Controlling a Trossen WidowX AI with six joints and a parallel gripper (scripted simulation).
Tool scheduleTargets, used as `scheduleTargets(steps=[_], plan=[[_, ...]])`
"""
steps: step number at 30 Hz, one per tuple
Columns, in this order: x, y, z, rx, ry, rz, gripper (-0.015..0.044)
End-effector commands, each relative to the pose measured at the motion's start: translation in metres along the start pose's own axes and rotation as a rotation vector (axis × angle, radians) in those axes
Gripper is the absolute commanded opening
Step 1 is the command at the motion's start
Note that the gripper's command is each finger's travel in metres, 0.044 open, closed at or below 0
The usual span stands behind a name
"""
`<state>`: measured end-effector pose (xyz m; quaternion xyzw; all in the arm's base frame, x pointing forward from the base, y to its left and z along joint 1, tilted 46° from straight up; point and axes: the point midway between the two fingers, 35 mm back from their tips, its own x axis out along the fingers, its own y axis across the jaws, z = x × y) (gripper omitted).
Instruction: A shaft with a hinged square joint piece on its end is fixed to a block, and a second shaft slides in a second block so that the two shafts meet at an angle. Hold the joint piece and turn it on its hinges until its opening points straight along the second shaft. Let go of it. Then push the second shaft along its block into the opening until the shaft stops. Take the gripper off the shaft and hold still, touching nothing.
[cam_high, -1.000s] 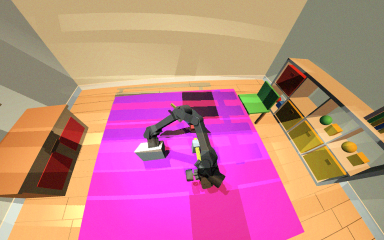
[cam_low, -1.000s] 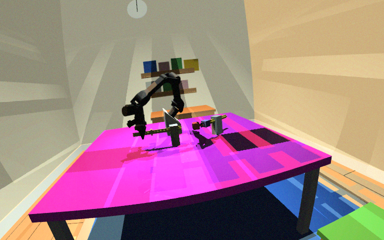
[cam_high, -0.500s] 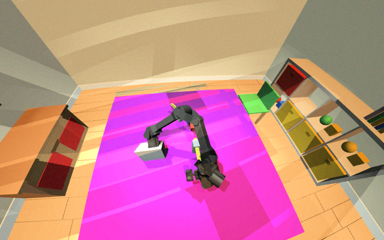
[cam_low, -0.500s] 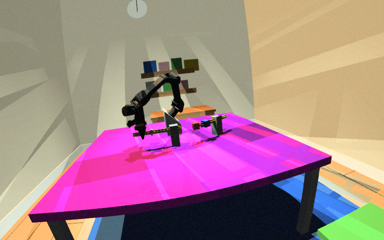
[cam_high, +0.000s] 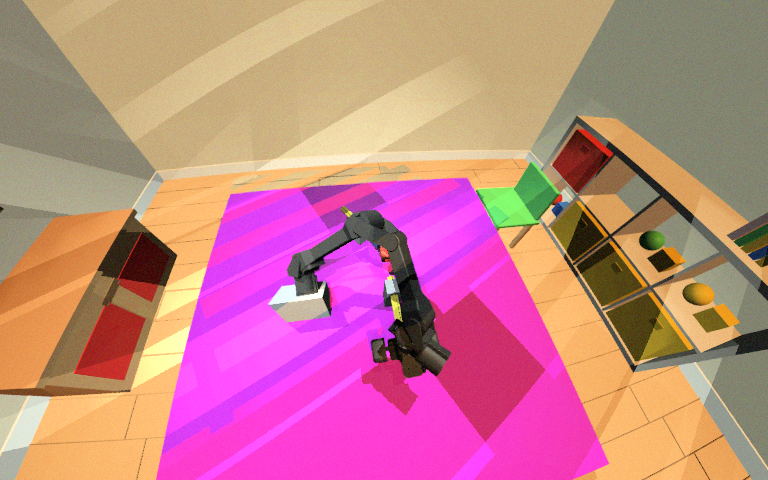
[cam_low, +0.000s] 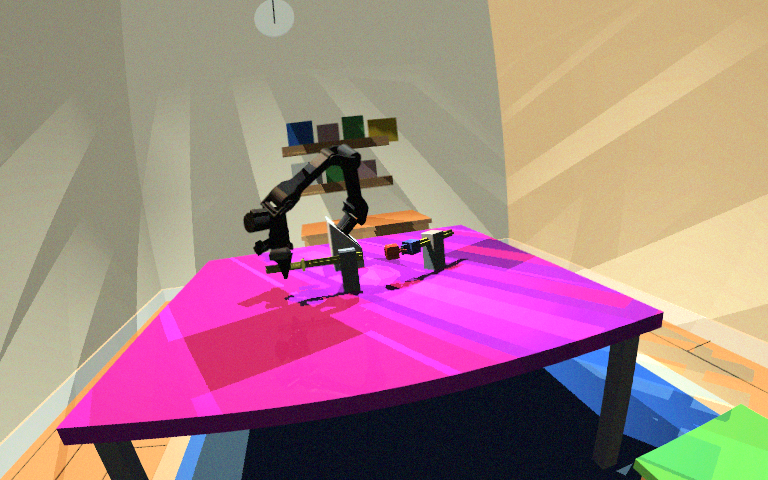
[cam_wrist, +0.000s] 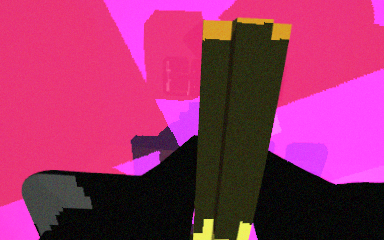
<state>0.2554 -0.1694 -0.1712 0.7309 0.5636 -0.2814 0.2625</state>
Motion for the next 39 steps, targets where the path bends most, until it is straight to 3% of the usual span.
scheduleTargets(steps=[1,18,26,39], plan=[[0.0,0.0,0.0,0.0,0.0,0.0,0.0067],[0.001,0.0,-0.003,0.002,0.002,-0.074,0.0067],[0.001,-0.001,-0.003,0.002,0.002,-0.06,0.0],[0.001,0.0,-0.016,0.002,0.003,-0.077,0.0]])
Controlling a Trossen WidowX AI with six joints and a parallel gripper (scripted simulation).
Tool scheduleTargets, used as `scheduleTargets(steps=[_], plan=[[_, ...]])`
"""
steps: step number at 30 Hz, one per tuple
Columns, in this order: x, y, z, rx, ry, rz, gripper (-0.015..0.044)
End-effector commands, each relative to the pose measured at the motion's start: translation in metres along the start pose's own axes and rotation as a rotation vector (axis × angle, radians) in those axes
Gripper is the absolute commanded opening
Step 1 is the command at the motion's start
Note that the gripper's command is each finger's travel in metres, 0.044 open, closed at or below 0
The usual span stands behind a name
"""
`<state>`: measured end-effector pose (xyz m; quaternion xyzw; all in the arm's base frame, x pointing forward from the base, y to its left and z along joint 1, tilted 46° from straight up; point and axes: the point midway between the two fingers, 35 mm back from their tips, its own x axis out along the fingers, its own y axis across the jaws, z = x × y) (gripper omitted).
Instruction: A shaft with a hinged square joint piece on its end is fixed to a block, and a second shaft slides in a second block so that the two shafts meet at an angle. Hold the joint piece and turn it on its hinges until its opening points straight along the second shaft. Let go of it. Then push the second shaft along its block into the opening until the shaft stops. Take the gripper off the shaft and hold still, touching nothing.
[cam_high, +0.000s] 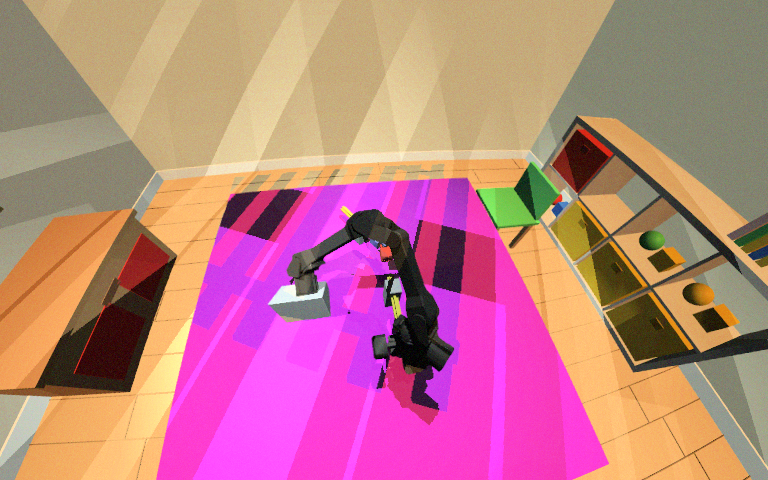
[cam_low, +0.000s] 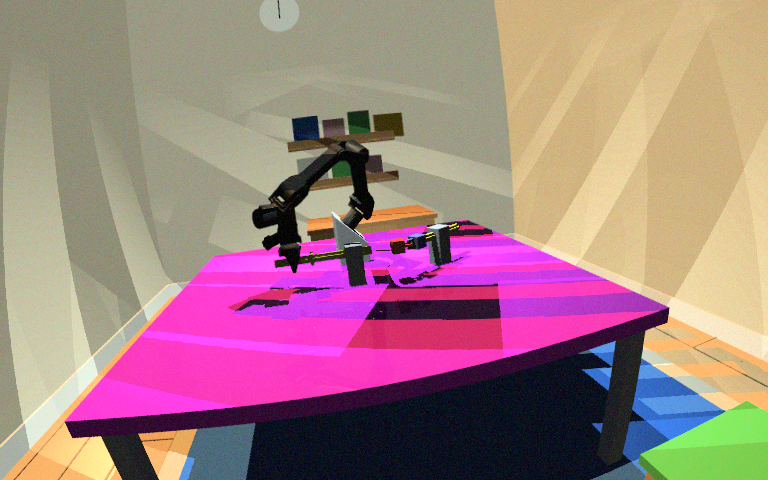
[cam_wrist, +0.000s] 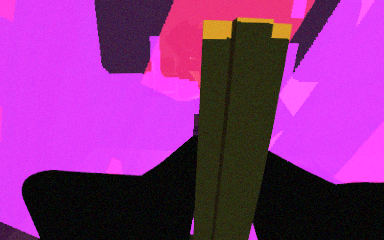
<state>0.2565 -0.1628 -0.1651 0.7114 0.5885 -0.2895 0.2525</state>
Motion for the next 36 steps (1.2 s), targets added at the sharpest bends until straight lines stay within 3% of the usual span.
scheduleTargets(steps=[1,36], plan=[[0.0,0.0,-0.009,0.003,0.001,-0.01,0.0],[0.001,0.0,-0.063,0.004,0.005,-0.017,0.0]])
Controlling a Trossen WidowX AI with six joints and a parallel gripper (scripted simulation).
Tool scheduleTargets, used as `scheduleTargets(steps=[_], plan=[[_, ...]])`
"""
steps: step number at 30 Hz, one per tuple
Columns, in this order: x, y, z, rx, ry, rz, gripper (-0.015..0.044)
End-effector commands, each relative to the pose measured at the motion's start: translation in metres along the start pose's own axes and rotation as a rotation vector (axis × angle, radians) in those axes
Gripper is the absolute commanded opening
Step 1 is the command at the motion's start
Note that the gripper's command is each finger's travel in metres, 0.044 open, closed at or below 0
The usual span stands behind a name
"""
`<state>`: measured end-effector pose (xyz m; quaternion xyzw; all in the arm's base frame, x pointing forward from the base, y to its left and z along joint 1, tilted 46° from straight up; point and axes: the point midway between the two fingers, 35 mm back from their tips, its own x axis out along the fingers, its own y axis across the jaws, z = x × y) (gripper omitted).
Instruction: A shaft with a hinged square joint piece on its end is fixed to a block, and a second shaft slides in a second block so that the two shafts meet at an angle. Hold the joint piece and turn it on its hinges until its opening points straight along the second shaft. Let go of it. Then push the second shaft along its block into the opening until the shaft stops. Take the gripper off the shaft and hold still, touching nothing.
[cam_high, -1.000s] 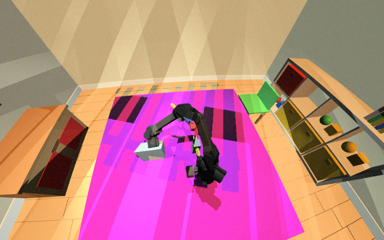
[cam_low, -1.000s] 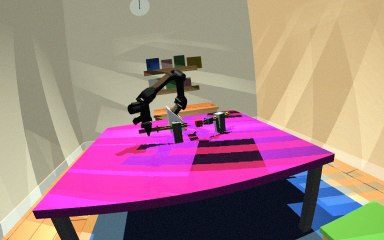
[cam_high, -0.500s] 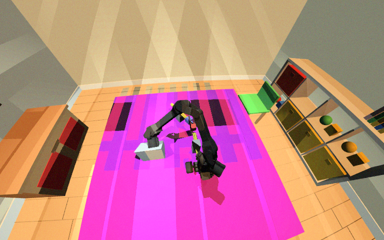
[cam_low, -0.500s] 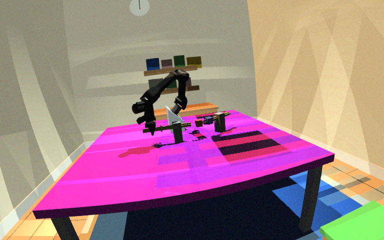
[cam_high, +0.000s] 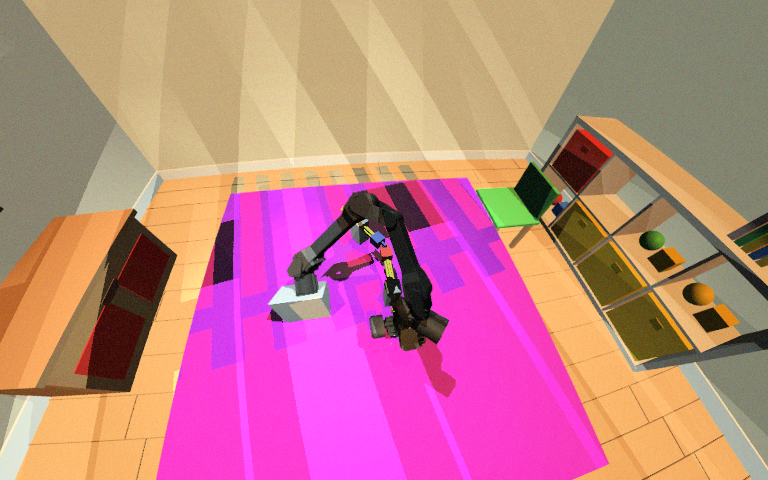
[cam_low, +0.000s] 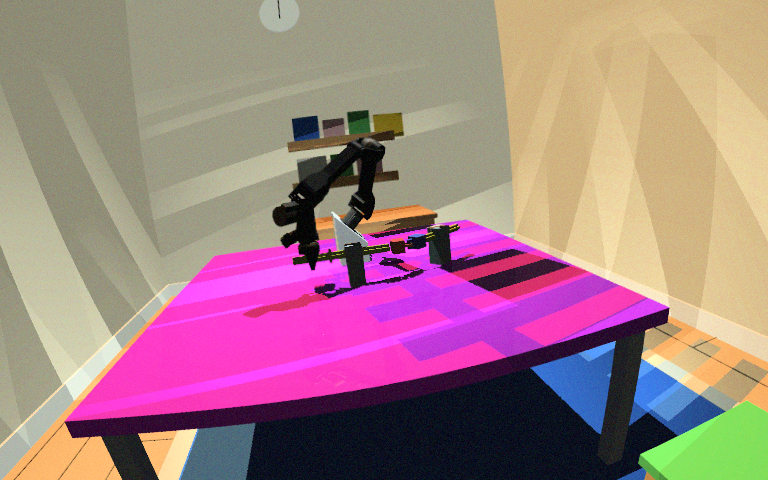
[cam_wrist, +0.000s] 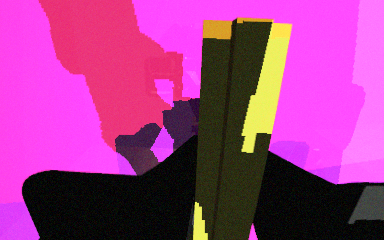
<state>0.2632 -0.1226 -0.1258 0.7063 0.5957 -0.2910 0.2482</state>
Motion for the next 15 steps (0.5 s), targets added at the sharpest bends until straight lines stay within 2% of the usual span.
scheduleTargets(steps=[1,15], plan=[[0.0,0.0,-0.008,0.002,0.001,0.003,0.0],[0.0,0.0,-0.029,0.003,0.003,0.002,0.0]])
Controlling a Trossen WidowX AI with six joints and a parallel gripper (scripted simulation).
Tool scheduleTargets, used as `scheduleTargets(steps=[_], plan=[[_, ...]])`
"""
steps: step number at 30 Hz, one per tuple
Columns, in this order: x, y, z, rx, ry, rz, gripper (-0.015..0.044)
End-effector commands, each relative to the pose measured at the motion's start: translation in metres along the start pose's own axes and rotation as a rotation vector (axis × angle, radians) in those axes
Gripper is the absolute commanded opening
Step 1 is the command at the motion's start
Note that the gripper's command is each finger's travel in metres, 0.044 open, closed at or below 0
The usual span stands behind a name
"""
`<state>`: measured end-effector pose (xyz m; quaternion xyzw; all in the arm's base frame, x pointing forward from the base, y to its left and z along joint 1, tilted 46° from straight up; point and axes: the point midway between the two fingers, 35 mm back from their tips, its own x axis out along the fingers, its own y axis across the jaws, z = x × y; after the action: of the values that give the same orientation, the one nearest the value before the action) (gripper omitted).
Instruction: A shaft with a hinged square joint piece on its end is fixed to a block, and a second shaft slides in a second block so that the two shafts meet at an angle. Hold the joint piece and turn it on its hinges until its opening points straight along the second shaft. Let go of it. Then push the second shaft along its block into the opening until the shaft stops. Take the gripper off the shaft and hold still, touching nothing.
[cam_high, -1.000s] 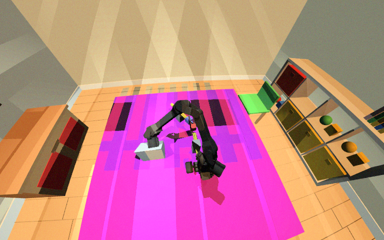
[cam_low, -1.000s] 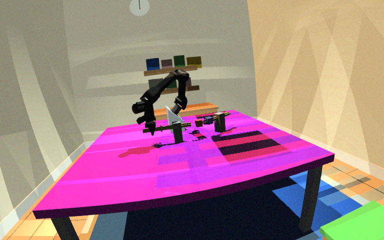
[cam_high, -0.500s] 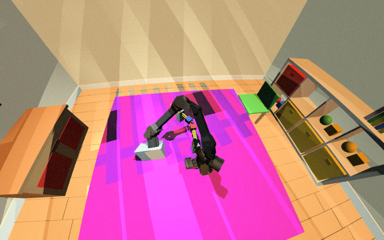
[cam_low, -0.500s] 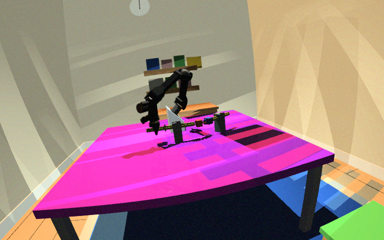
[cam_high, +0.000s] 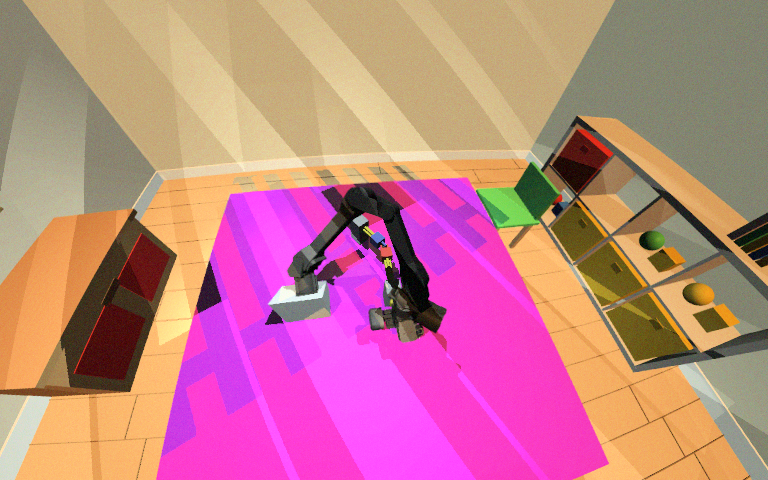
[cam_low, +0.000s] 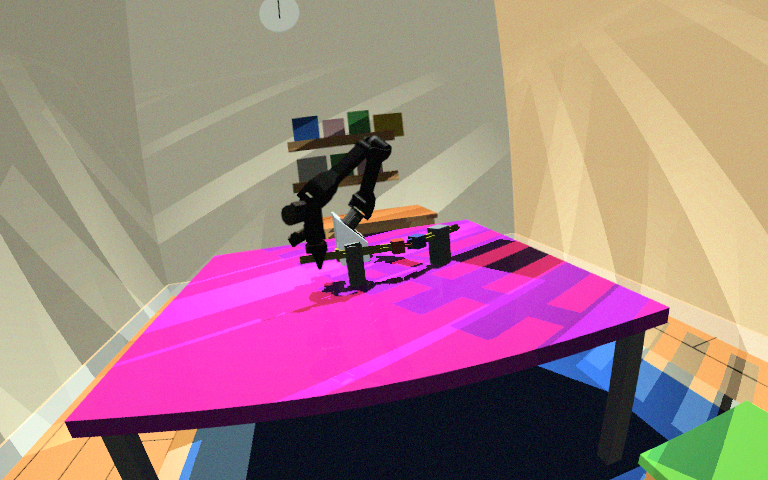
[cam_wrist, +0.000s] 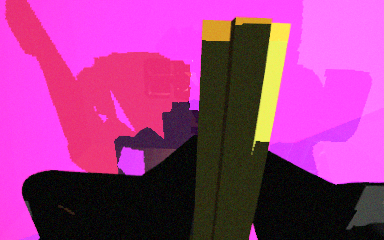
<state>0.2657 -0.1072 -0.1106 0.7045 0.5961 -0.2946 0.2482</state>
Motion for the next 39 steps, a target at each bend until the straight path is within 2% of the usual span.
scheduleTargets(steps=[1,12,26,29,34,39], plan=[[0.0,0.0,-0.009,0.0,0.009,0.007,0.0],[0.0,0.0,-0.024,0.0,0.01,0.006,0.0],[0.0,0.0,-0.021,0.001,0.001,0.0,0.0],[0.0,0.0,-0.021,0.001,0.001,0.0,0.0067],[0.0,0.0,-0.021,0.001,0.001,0.0,0.0067],[0.0,0.0,-0.021,0.001,0.001,0.0,0.0198]])
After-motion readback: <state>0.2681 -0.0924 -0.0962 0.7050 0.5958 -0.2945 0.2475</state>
